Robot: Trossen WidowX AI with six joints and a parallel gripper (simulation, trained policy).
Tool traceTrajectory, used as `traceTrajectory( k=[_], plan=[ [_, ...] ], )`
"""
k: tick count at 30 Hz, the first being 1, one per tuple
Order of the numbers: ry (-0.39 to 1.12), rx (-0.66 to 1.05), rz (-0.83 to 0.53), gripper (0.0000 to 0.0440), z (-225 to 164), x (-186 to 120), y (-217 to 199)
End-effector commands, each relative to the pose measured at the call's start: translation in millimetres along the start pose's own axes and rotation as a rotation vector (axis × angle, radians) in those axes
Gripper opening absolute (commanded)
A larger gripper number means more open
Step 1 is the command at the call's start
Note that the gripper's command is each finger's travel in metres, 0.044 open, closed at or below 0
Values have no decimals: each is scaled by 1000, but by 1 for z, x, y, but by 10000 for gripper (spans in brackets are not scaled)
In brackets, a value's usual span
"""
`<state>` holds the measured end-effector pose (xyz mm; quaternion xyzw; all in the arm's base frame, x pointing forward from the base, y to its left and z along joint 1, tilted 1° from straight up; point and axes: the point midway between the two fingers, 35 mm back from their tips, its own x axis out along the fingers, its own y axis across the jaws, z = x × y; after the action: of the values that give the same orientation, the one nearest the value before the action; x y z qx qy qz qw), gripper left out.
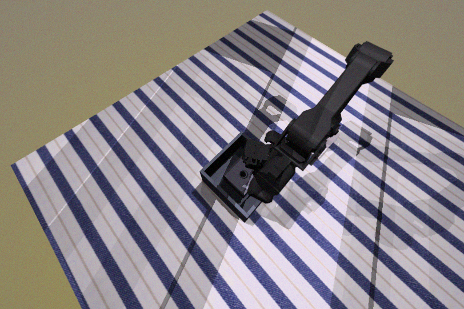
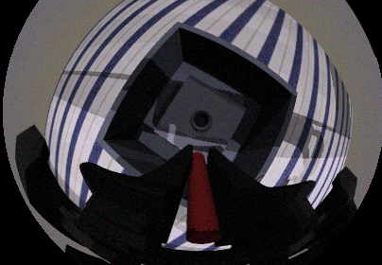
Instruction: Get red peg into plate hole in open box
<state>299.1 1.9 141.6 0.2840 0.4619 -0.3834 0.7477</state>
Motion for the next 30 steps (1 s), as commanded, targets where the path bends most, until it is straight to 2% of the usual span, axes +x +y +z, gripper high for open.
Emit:
traceTrajectory(
  k=[1, 17, 19, 24, 30],
  plan=[
    [11, -13, -3, 1, 11, 13, 1],
    [105, -148, 3, 8, 22, 62, 0],
    [124, -166, 3, 39, 20, 68, -1],
    [163, -182, 0, 160, 18, 79, -1],
    [171, -220, 16, 190, 32, 75, 7]
  ],
)
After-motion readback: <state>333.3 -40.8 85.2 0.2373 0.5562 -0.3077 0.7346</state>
